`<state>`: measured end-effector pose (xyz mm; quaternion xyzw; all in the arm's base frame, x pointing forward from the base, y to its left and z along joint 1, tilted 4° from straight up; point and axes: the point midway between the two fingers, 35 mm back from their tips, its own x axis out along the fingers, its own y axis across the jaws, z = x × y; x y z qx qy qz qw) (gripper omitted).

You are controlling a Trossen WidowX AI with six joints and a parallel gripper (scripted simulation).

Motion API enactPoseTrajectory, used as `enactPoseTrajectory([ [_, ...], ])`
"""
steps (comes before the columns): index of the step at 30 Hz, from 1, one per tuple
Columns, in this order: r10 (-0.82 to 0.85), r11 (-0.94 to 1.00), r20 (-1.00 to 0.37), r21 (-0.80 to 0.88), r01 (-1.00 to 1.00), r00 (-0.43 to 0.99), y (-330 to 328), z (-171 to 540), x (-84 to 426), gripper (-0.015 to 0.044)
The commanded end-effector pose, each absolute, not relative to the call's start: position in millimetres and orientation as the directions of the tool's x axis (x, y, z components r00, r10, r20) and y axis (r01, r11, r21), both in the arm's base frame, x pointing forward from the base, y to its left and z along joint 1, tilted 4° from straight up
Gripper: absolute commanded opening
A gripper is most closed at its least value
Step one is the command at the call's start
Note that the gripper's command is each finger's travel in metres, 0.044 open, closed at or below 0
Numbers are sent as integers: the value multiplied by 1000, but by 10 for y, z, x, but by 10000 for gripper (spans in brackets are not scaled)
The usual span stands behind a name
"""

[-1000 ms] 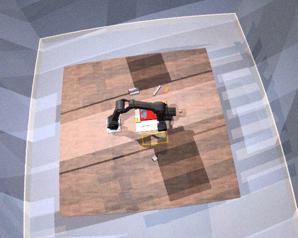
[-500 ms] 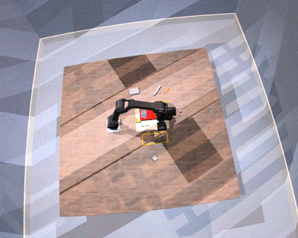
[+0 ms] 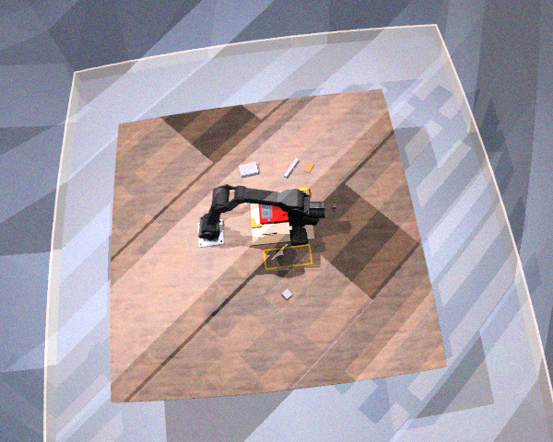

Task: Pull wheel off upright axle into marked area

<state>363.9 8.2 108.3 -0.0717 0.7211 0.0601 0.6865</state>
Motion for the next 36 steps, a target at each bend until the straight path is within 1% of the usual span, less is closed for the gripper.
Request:
enactPoseTrajectory([
  [1, -25, 983, -999, -18, -181, -40, -163, 1128, 3571, 0],
  [13, -31, 984, -999, -23, -178, -40, -739, 1198, 3305, 0],
  [28, -31, 984, -999, -23, -178, -40, -756, 954, 3298, 0],
  [36, -31, 984, -999, -24, -178, -40, -773, 555, 3305, 0],
])
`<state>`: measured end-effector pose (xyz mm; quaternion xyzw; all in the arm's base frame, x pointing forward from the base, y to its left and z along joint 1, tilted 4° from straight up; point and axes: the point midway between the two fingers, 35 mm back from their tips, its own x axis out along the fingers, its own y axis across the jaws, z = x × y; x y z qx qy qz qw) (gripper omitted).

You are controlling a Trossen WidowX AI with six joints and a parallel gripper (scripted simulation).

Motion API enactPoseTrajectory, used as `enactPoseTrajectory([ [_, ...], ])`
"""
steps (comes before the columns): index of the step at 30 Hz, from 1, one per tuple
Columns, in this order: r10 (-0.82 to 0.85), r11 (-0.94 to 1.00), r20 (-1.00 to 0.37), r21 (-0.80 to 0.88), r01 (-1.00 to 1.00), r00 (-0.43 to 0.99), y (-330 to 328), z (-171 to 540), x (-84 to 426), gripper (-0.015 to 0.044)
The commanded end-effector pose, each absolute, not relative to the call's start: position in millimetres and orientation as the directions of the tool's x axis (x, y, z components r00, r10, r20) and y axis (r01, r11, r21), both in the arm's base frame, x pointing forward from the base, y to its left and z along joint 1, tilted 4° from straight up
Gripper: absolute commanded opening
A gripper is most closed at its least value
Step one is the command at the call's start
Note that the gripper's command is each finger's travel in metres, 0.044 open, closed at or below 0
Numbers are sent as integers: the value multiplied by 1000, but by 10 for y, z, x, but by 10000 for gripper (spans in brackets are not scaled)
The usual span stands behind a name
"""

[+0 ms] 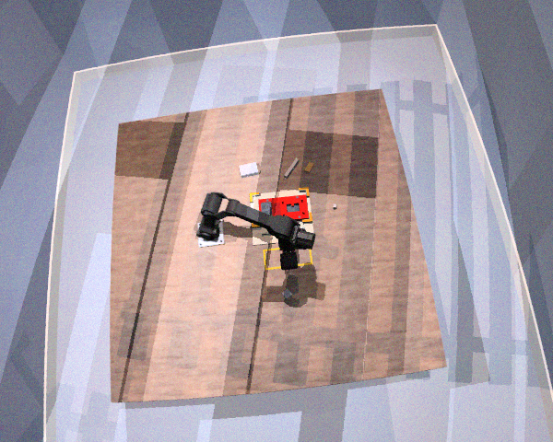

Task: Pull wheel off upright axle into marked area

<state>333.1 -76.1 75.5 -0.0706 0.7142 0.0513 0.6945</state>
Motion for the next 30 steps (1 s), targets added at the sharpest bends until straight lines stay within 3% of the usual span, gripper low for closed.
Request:
enactPoseTrajectory([
  [1, -31, 984, -999, -24, -178, -40, -775, 501, 3302, 0],
  [14, -31, 984, -999, -24, -178, -40, -779, 155, 3255, 0],
  [25, -26, 985, -999, -19, -172, -40, -768, 216, 3264, 289],
  [30, -30, 984, -999, -22, -176, -40, -757, 641, 3293, 300],
])
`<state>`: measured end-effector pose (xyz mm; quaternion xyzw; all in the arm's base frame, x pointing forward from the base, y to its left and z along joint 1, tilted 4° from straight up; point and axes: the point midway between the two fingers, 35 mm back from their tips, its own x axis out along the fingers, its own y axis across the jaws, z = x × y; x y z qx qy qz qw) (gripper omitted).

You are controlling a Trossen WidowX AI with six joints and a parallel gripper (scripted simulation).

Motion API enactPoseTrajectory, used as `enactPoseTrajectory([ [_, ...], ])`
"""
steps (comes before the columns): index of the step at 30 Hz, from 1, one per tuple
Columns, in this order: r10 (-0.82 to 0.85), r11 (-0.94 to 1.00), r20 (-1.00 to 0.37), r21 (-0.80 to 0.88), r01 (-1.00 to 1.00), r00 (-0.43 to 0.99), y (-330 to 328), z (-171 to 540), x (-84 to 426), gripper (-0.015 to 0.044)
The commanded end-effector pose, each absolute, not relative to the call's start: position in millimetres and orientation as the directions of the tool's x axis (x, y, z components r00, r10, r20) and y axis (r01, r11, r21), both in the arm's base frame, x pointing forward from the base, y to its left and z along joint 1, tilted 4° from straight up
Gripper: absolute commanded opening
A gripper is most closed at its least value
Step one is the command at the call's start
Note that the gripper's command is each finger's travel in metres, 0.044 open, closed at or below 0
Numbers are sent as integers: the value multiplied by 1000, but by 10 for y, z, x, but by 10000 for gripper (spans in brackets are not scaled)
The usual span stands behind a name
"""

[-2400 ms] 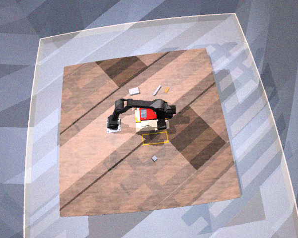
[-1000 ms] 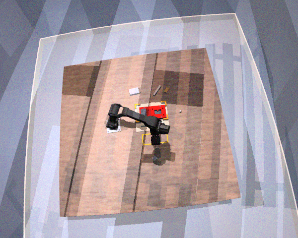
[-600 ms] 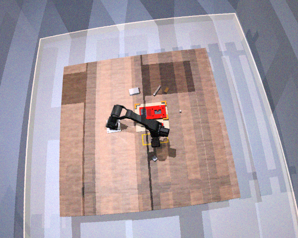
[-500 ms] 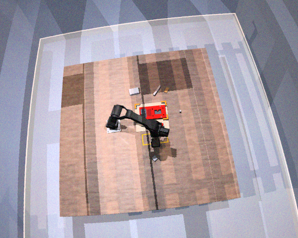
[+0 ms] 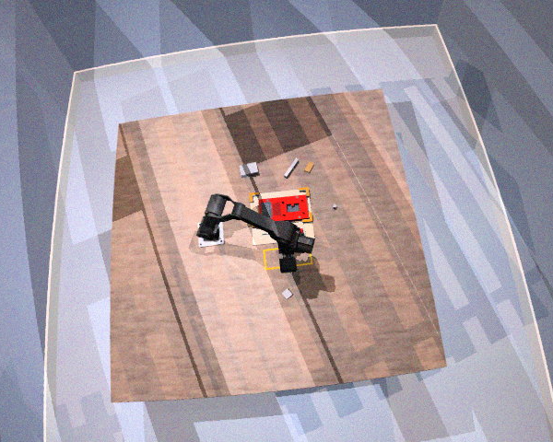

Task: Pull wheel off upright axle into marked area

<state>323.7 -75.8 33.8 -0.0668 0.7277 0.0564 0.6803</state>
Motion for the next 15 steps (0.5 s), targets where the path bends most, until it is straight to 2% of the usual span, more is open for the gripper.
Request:
enactPoseTrajectory([
  [1, -30, 984, -999, -23, -177, -40, -754, 720, 3292, 300],
  [6, -31, 984, -999, -23, -178, -40, -750, 790, 3288, 300],
  [11, -28, 984, -999, -21, -178, -39, -667, 968, 2991, 431],
  [15, -29, 984, -999, -20, -178, -45, -565, 1200, 2597, 440],
])
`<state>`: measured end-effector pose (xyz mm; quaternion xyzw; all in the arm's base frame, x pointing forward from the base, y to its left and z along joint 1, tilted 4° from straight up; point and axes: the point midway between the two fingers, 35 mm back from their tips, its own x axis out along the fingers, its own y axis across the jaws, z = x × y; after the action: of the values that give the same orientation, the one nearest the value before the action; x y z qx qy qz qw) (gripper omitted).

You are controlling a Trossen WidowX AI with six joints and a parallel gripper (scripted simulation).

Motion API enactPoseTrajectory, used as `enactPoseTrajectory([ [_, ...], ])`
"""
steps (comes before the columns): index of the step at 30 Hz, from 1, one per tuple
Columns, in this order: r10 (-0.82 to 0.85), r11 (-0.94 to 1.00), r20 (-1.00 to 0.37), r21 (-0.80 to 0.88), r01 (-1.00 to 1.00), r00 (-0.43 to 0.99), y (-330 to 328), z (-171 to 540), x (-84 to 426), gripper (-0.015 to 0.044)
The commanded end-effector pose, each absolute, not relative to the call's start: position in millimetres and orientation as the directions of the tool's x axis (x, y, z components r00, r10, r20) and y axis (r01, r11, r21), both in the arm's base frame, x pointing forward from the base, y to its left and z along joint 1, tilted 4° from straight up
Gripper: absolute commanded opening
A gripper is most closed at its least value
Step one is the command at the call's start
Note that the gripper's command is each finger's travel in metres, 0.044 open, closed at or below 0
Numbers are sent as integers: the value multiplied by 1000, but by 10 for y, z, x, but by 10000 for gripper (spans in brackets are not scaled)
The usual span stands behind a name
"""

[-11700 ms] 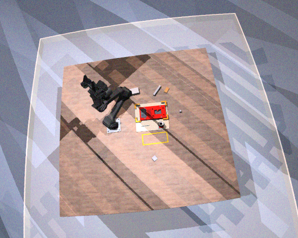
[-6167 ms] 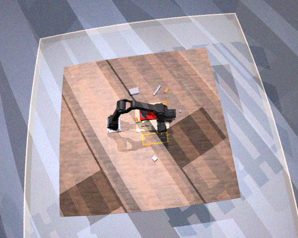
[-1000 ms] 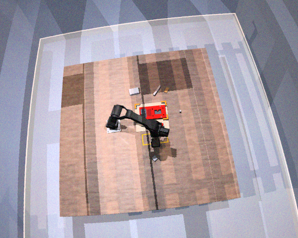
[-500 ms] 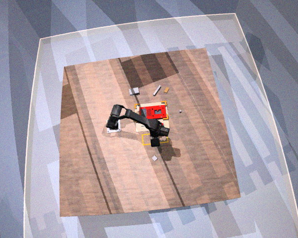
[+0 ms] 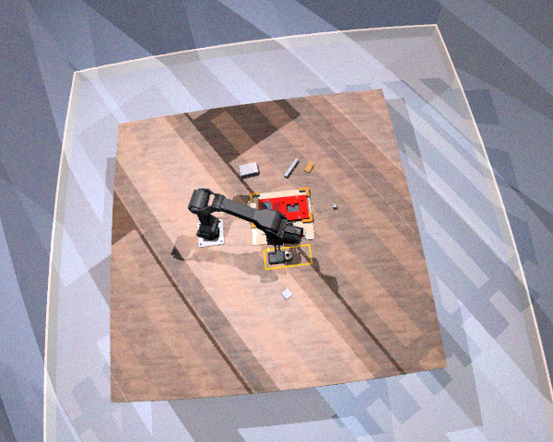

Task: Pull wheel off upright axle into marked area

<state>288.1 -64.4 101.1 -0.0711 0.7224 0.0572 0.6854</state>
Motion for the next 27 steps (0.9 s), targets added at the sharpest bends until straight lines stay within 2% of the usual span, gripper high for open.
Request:
enactPoseTrajectory([
  [1, -29, 984, -998, -20, -178, -47, -545, 1238, 2518, 440],
  [27, -29, 984, -998, -20, -178, -48, -530, 1266, 2454, 440],
])
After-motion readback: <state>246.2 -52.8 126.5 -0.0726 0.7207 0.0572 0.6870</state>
